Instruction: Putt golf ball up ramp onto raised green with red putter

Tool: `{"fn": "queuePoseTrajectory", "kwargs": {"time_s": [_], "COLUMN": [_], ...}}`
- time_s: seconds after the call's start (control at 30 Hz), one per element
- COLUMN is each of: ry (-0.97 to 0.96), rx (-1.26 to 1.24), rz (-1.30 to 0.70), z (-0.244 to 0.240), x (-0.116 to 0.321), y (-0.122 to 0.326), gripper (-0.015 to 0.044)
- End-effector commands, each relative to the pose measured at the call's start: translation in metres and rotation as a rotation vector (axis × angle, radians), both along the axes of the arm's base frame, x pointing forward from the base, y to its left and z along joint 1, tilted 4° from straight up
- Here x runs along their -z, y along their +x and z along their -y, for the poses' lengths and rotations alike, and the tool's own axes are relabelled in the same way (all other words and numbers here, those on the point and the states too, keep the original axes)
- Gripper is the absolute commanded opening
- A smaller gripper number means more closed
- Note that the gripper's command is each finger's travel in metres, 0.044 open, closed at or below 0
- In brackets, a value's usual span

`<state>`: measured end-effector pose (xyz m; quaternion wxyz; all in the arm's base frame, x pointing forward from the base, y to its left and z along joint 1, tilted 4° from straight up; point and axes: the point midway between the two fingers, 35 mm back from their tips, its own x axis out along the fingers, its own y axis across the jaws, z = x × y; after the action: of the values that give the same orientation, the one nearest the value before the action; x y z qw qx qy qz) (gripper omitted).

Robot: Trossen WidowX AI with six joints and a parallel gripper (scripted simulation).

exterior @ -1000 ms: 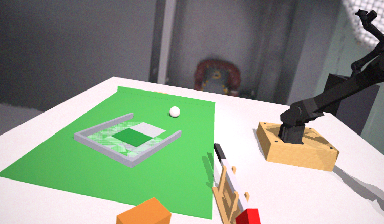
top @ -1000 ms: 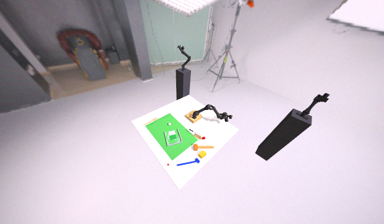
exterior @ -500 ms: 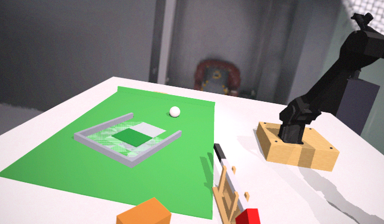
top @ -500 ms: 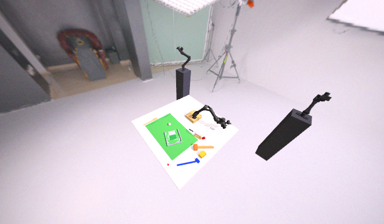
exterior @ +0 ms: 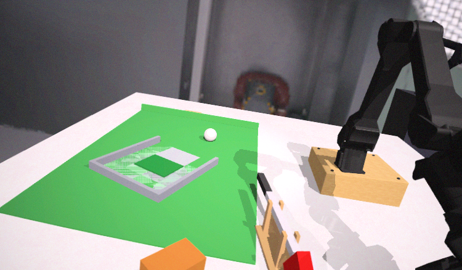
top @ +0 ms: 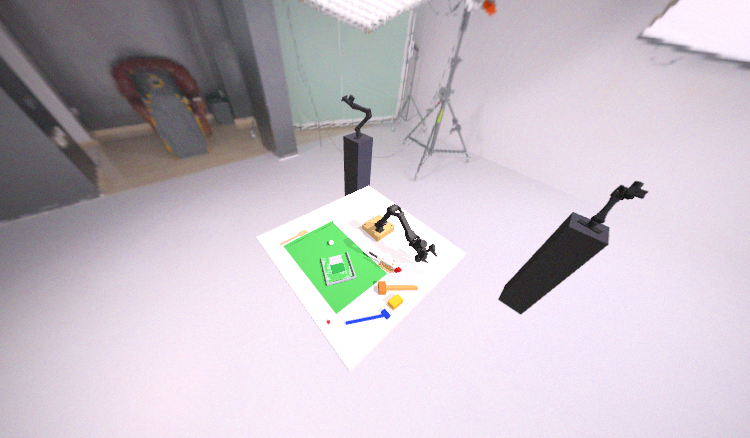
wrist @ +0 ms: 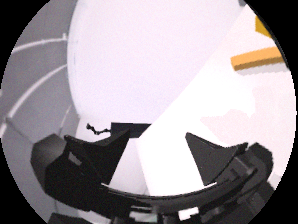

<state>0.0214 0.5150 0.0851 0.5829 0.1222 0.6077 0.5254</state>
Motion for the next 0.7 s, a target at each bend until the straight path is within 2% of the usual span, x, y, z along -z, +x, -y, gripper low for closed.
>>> {"fn": "queuePoseTrajectory", "kwargs": {"time_s": [0.0,0.33,0.67], "ry": [-0.033,-0.158,-0.31], "rx": [-0.02,-0.141,-0.347], "rz": [0.226,0.55,0.768], "z": [0.032,0.107,0.201], "x": [0.002,0.007,0.01], "y": [0.067,0.159,0.216], "gripper": [0.044,0.044,0.044]}}
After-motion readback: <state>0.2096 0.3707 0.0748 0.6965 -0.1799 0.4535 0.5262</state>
